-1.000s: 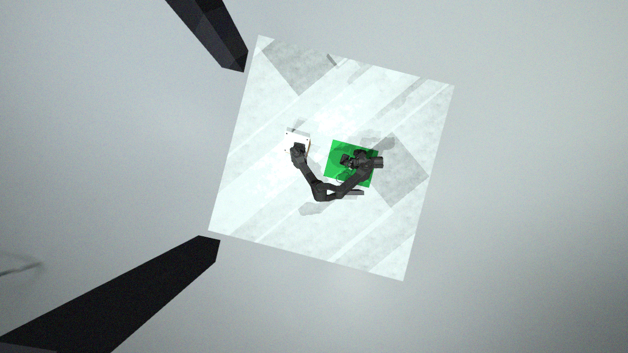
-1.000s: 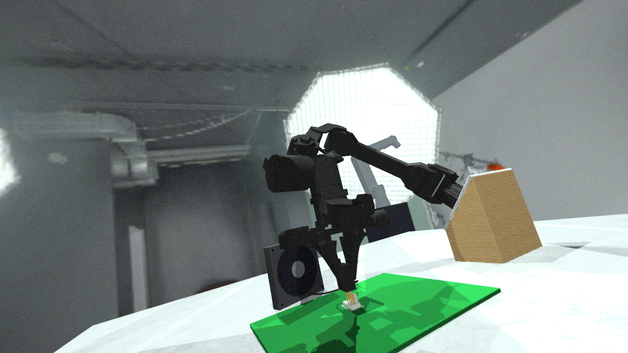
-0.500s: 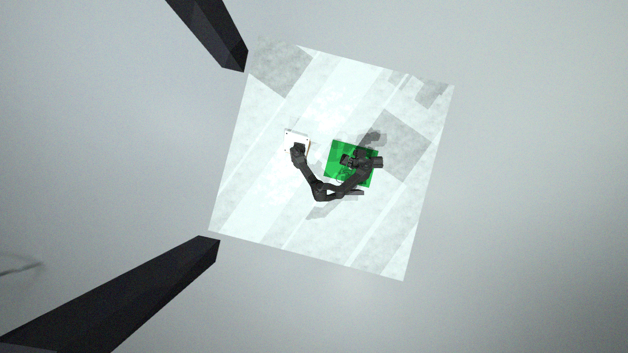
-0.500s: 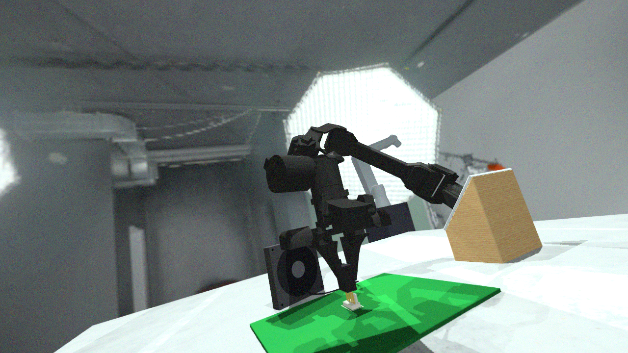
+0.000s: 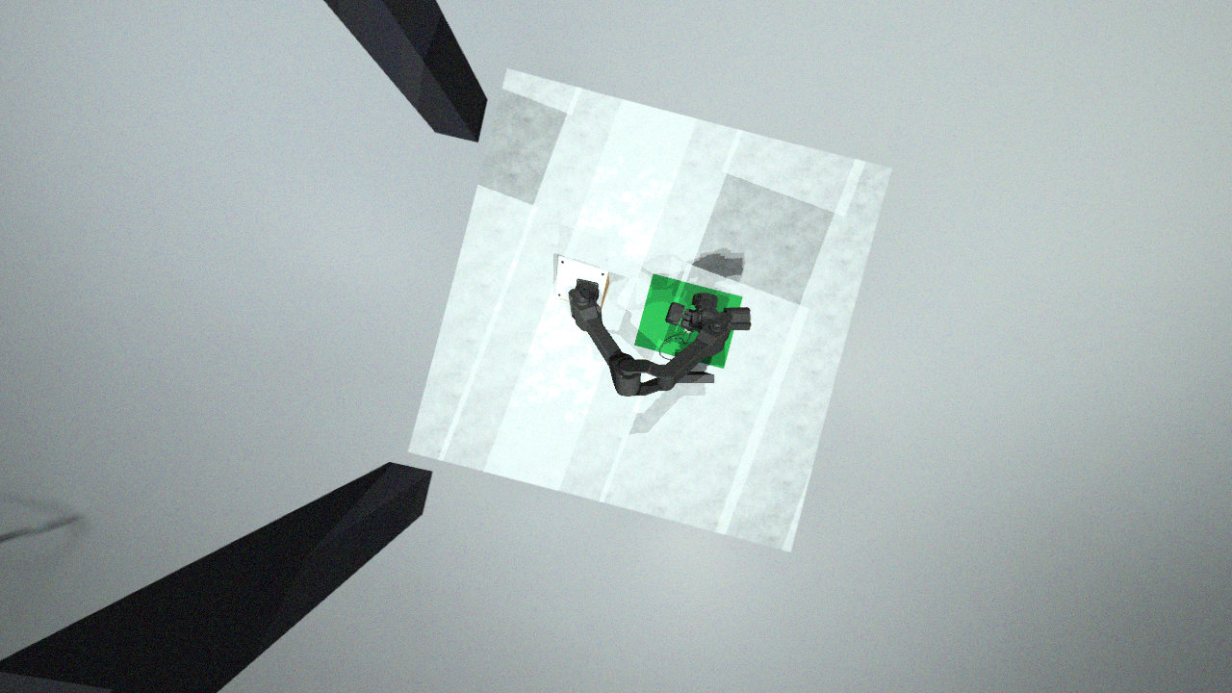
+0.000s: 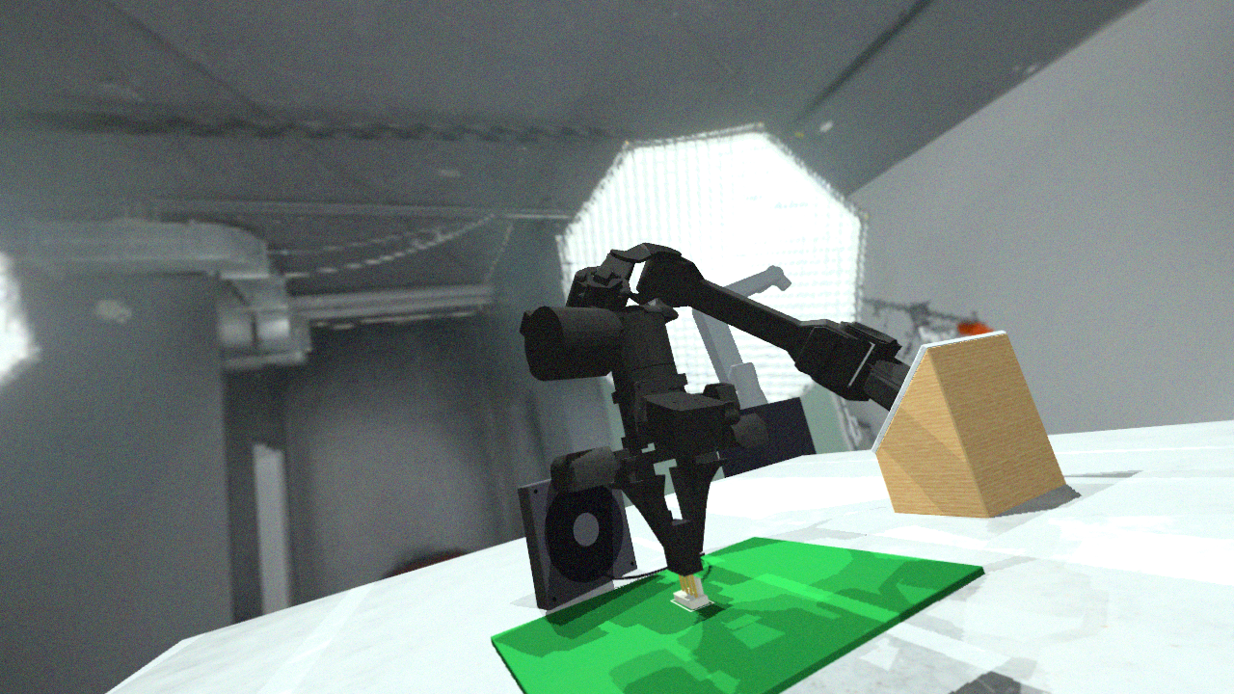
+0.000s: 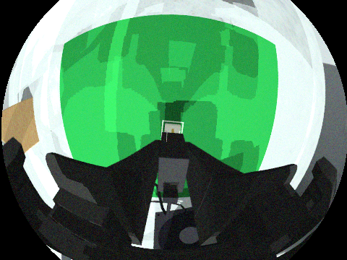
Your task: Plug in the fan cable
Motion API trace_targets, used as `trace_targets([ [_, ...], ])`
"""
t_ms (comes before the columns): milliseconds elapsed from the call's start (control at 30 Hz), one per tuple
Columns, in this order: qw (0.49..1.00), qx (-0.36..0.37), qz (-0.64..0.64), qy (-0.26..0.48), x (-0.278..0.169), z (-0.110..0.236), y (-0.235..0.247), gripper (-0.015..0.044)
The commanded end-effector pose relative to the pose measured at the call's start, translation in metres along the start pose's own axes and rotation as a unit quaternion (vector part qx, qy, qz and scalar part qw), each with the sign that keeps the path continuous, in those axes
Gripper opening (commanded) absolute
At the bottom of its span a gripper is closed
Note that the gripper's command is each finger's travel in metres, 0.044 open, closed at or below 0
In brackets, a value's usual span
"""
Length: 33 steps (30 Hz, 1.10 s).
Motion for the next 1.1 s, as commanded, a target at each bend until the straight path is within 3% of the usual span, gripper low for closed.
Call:
trace_targets([
  [0, 1.0, 0.002, 0.003, 0.003, -0.0004, -0.0018, 0.0014, 0.0],
  [1067, 1.0, 0.002, -0.005, 0.003, 0.0002, -0.0037, -0.001, 0.0],
])
Point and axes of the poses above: the point midway between the two fingers, 35 mm back from their tips, its own z axis back along the fingers, its own y axis across the jaws, x = y × z, the point moved 10 cm from there along z, back along the fingers, and after that the axes turned 11 degrees about z, right-handed, at the moved point
